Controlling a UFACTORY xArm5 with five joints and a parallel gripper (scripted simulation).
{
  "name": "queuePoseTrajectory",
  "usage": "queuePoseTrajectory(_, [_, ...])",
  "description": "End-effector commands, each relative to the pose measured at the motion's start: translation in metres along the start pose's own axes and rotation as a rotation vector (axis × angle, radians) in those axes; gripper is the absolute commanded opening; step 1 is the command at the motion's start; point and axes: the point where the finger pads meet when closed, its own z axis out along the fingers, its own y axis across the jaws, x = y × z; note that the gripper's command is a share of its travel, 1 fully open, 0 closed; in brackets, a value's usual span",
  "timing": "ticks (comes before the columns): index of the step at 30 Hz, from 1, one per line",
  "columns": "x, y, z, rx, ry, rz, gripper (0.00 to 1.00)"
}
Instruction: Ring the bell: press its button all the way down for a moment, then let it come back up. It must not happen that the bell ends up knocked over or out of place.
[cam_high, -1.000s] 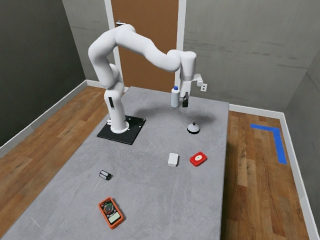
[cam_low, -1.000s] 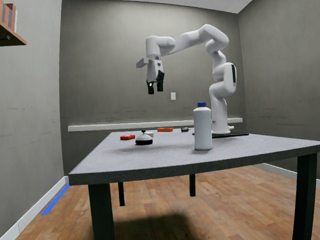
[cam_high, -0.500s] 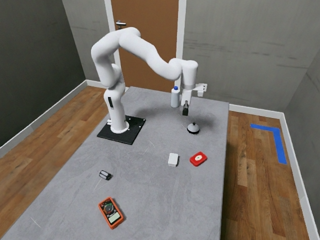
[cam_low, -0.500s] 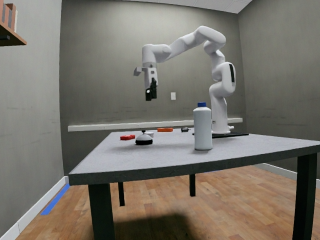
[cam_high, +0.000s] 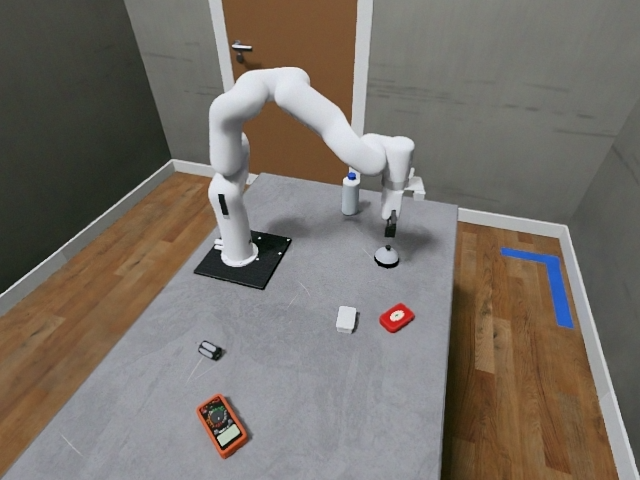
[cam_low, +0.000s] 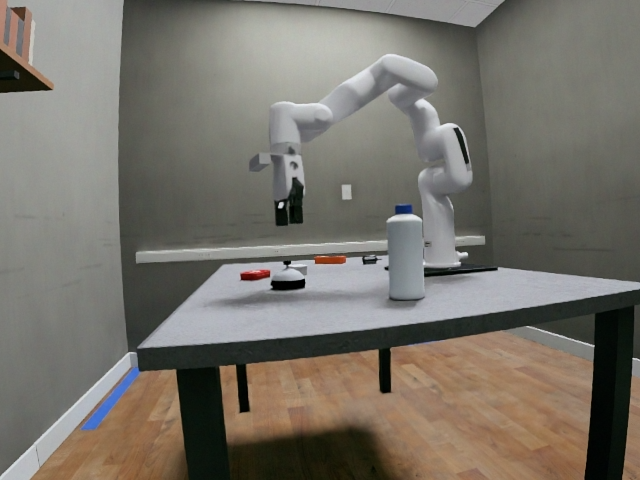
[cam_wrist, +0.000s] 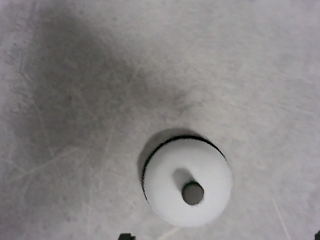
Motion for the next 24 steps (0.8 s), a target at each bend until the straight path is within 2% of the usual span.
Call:
queuePoseTrajectory(1, [0.0092, -0.0041, 0.0030, 0.000, 0.008, -0.008, 1.00])
queuePoseTrajectory(3, [0.0092, -0.0041, 0.0030, 0.000, 0.008, -0.008, 1.00])
queuePoseTrajectory(4, [0.0092, -0.0041, 0.0030, 0.000, 0.008, -0.008, 0.00])
queuePoseTrajectory(24, [0.0092, -0.0041, 0.0030, 0.000, 0.008, -0.008, 0.00])
